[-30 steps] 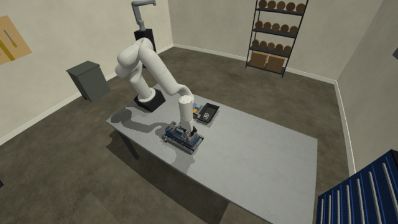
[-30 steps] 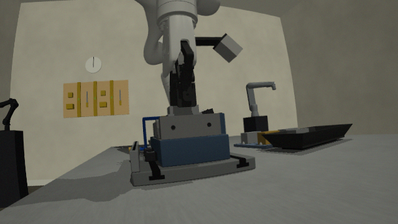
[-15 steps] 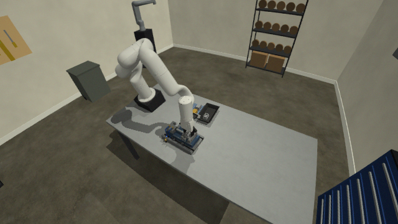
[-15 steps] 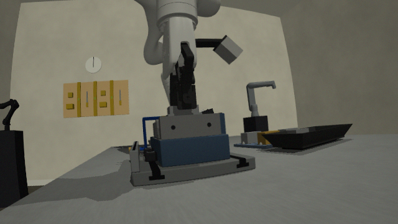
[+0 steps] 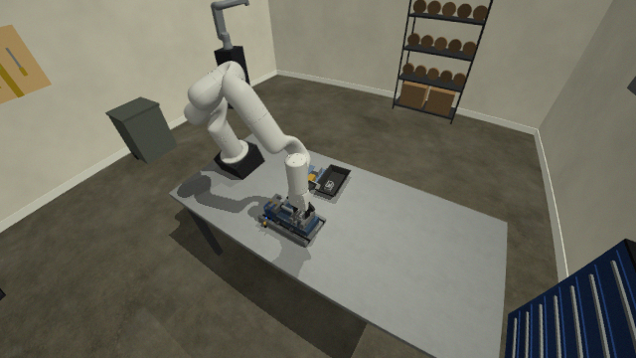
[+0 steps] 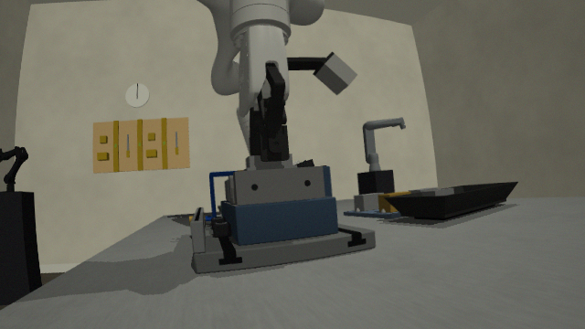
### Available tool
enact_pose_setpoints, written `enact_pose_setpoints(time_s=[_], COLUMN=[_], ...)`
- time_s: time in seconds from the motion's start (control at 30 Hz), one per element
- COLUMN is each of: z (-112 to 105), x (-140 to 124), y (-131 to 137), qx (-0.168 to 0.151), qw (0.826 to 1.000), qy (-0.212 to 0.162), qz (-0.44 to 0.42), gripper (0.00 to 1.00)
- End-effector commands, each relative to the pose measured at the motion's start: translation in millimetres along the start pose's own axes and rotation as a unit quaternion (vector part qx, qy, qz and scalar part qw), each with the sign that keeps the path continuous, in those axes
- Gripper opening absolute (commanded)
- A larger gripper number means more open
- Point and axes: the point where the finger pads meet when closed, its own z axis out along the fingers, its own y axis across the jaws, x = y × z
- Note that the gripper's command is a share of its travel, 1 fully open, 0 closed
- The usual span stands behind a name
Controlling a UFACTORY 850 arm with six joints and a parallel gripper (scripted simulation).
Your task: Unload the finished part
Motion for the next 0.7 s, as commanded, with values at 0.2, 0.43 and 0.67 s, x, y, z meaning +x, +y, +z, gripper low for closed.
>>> enact_pose_setpoints(time_s=[0.2,0.43,0.67], z=[-1.0,-1.0,-1.0], x=[-0.2,-0.2,-0.2], y=[1.0,1.0,1.0], qx=[-0.001,-0.001,-0.001], qw=[1.0,1.0,1.0], qy=[0.0,0.0,0.0], qz=[0.0,0.0,0.0], gripper=[0.0,0.0,0.0])
